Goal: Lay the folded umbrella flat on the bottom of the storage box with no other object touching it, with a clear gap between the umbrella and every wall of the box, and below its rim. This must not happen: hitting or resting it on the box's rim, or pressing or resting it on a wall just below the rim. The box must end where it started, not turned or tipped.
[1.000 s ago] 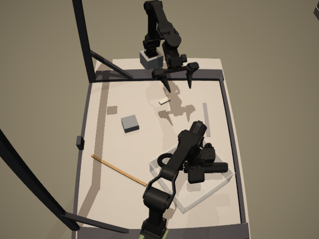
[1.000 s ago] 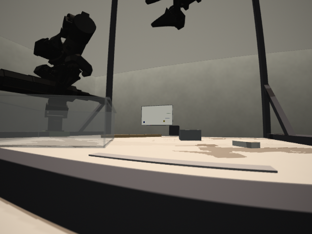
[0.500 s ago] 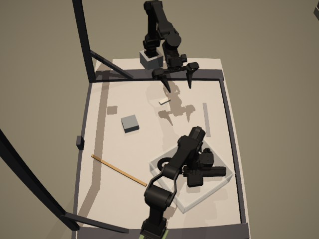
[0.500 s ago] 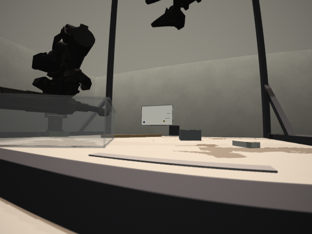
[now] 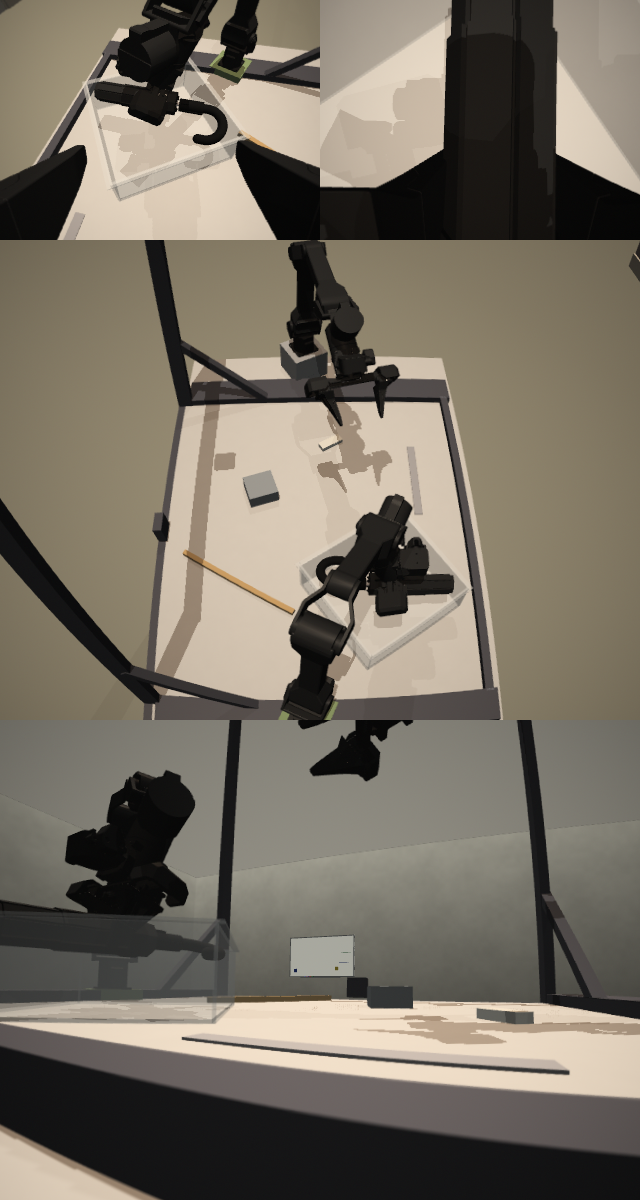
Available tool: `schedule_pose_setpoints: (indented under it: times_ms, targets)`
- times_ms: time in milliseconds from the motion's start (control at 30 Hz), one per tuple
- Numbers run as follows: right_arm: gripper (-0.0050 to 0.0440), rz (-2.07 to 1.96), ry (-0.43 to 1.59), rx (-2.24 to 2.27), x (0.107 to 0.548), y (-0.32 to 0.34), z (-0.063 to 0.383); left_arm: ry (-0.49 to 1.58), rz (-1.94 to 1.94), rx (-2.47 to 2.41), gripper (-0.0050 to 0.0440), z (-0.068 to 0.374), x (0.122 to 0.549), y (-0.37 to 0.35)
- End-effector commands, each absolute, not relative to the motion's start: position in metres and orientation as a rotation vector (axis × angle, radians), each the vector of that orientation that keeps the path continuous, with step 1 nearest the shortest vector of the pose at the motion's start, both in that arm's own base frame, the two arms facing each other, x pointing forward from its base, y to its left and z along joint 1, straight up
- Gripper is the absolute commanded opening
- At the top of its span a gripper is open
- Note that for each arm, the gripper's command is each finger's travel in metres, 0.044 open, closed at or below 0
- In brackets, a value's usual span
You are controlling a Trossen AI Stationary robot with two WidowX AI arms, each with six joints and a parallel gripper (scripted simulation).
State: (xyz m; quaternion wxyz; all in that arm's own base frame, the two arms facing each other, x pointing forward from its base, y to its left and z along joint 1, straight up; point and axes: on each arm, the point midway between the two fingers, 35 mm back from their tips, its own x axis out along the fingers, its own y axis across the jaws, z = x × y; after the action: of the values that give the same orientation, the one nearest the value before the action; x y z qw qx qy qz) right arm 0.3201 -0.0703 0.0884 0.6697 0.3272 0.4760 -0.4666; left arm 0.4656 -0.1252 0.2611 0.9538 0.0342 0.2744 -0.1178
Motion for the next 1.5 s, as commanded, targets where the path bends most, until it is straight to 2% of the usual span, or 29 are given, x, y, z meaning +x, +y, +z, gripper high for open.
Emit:
schedule_pose_setpoints:
  times_ms: [0, 567, 1267, 1300, 1467]
  targets:
    - [-0.005, -1.055, 1.062, 0.736, 0.32, -0.072, 0.085, 0.531, -0.239, 0.065, 0.04, 0.273, 0.464, -0.125]
    - [-0.005, -1.055, 1.063, 0.736, 0.32, -0.072, 0.028, 0.531, -0.239, 0.065, 0.04, 0.273, 0.464, -0.125]
    - [-0.005, -1.043, 1.046, 0.747, 0.324, -0.072, 0.027, 0.531, -0.239, 0.065, 0.04, 0.273, 0.464, -0.125]
    - [0.0024, -1.043, 1.046, 0.747, 0.324, -0.072, 0.027, 0.531, -0.239, 0.065, 0.04, 0.273, 0.464, -0.125]
    - [0.0144, -1.043, 1.046, 0.747, 0.324, -0.072, 0.027, 0.531, -0.239, 0.065, 0.04, 0.273, 0.464, -0.125]
